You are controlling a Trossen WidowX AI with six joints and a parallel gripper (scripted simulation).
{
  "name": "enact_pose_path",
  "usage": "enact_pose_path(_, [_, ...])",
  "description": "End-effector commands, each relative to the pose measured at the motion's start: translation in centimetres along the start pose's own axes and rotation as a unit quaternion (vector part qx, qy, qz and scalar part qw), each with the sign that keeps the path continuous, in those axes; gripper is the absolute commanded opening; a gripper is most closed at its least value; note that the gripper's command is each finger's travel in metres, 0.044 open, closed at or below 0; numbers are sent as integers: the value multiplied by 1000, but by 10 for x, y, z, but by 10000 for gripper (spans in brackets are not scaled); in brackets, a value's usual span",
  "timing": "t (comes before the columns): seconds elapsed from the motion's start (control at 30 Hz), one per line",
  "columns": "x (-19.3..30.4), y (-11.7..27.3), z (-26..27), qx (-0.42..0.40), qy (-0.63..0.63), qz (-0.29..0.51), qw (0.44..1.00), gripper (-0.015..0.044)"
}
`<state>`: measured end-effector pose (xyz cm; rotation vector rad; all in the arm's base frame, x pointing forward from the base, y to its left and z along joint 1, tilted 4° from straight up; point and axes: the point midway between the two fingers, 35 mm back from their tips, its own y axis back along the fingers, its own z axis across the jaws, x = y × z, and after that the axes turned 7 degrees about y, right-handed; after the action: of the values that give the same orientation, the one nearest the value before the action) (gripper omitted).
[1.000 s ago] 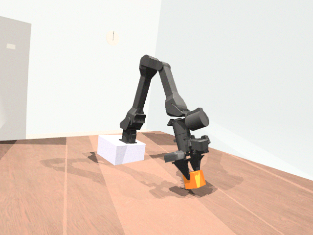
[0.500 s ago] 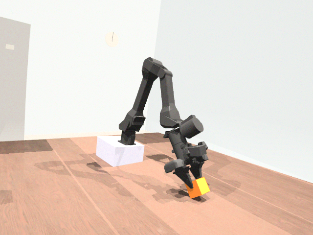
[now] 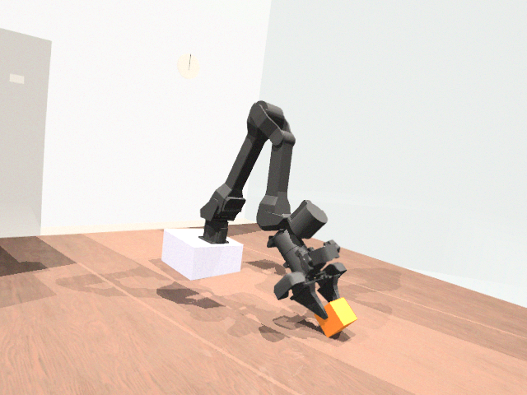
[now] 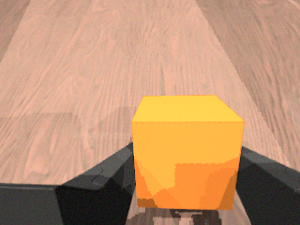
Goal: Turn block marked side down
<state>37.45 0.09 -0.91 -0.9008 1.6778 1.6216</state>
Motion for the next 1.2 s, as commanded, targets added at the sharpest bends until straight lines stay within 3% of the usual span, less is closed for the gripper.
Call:
enact_pose_path(0.0, [8,1,0,5,-2,-12,1000,0])
enact_pose_path(0.43, [7,14,0,12,-4,-77,997,0])
enact_pose_path(0.87, [7,14,0,12,-4,-78,997,0])
enact_pose_path(1.17, [7,14,0,12,-4,-78,997,236])
